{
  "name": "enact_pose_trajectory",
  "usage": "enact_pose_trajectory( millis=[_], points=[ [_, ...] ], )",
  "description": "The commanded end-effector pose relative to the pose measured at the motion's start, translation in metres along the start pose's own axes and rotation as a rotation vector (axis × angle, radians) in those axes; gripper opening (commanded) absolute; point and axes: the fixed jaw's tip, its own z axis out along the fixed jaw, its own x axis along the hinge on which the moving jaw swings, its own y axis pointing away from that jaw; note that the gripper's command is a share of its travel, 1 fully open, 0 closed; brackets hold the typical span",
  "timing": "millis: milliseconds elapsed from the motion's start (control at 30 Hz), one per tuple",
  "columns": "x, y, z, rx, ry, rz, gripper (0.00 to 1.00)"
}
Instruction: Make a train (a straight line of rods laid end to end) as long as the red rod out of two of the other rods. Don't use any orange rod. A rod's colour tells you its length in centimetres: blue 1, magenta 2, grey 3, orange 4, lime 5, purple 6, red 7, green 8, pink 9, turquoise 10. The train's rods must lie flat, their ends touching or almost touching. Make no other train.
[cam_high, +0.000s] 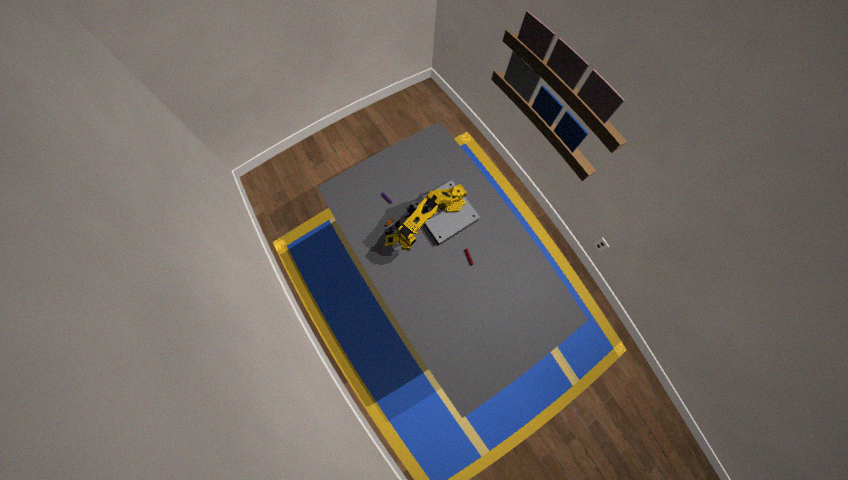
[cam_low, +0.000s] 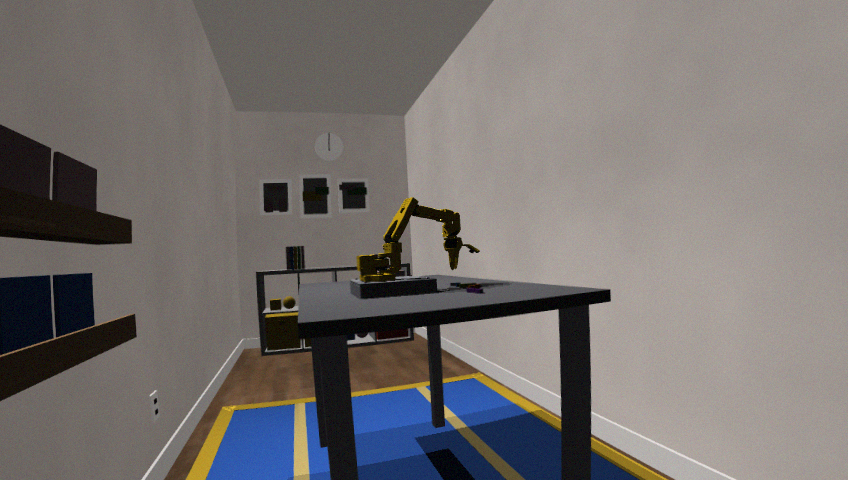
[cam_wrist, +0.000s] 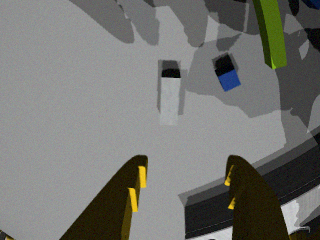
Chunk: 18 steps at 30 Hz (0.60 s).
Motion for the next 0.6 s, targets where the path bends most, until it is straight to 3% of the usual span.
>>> enact_pose_trajectory(
  millis=[0, 567],
  points=[
    [0.0006, 0.0023, 0.0012, -0.004, -0.002, 0.003, 0.19],
    [0.0000, 0.0030, 0.0102, -0.004, -0.002, 0.003, 0.19]
  ],
)
